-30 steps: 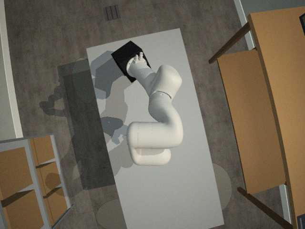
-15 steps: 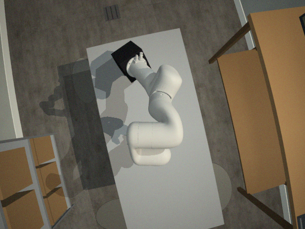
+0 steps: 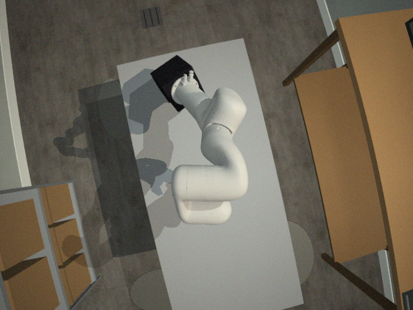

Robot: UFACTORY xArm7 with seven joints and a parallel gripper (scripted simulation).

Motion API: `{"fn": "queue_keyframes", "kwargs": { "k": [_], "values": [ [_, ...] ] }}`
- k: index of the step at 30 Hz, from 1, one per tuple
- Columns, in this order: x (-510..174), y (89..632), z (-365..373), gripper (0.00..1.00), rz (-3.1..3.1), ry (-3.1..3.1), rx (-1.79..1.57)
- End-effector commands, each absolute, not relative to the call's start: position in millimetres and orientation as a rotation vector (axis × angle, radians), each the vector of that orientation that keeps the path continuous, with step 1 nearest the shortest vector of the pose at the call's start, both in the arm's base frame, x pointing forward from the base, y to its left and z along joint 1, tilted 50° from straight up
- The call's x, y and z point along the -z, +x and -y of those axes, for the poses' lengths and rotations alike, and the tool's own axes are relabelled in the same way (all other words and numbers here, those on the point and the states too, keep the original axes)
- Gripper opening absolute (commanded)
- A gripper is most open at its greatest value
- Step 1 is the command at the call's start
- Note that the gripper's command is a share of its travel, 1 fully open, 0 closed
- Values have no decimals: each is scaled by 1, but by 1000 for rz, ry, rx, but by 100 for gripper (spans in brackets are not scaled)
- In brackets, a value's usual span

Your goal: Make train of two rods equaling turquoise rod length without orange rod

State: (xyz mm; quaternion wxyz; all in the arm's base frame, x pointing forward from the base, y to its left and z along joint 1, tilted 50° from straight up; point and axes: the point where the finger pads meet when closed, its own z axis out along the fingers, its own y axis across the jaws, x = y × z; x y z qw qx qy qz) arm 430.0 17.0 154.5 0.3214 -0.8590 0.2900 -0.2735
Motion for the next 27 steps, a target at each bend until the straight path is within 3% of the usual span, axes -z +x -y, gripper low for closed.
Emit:
{"fn": "queue_keyframes", "kwargs": {
  "k": [1,27],
  "values": [
    [-155,430,-16,100,-763,-2255,720],
    [-185,457,24,100,-1448,-1689,476]
  ]
}}
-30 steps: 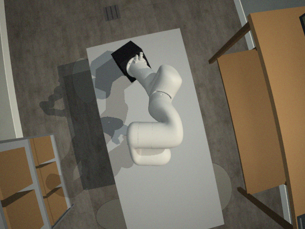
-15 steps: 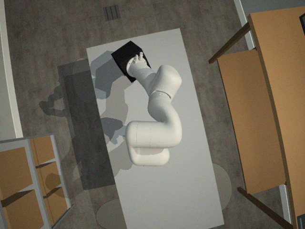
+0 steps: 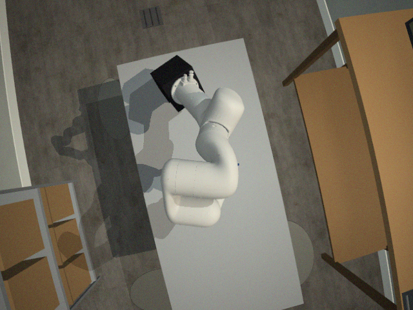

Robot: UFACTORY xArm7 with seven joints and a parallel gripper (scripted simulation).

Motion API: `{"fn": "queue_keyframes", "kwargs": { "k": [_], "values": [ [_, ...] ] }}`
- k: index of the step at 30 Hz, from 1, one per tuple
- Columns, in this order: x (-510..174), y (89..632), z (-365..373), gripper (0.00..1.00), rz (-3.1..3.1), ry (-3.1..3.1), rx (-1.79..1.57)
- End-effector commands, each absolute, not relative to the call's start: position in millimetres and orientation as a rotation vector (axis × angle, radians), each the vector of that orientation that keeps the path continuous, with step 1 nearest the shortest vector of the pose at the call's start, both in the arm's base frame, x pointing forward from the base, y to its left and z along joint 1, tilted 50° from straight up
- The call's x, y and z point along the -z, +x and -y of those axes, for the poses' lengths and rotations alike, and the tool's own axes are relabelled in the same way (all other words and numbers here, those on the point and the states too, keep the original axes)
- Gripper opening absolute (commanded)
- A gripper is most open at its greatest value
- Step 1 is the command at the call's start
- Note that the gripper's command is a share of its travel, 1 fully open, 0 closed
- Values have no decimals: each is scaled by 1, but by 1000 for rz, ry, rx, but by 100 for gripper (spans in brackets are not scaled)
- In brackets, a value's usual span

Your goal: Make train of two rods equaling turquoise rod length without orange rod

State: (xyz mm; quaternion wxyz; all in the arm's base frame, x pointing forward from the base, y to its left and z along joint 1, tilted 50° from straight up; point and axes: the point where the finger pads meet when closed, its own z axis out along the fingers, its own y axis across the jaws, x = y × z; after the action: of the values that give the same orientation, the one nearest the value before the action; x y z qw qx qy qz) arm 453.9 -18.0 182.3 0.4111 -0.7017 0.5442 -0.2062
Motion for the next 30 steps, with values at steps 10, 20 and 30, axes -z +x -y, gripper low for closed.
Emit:
{"fn": "queue_keyframes", "kwargs": {
  "k": [10,20,30],
  "values": [
    [-190,464,43,100,-1713,-1350,299],
    [-189,469,60,100,-1912,-1015,113],
    [-182,471,74,100,-2069,-662,-90]
  ]
}}
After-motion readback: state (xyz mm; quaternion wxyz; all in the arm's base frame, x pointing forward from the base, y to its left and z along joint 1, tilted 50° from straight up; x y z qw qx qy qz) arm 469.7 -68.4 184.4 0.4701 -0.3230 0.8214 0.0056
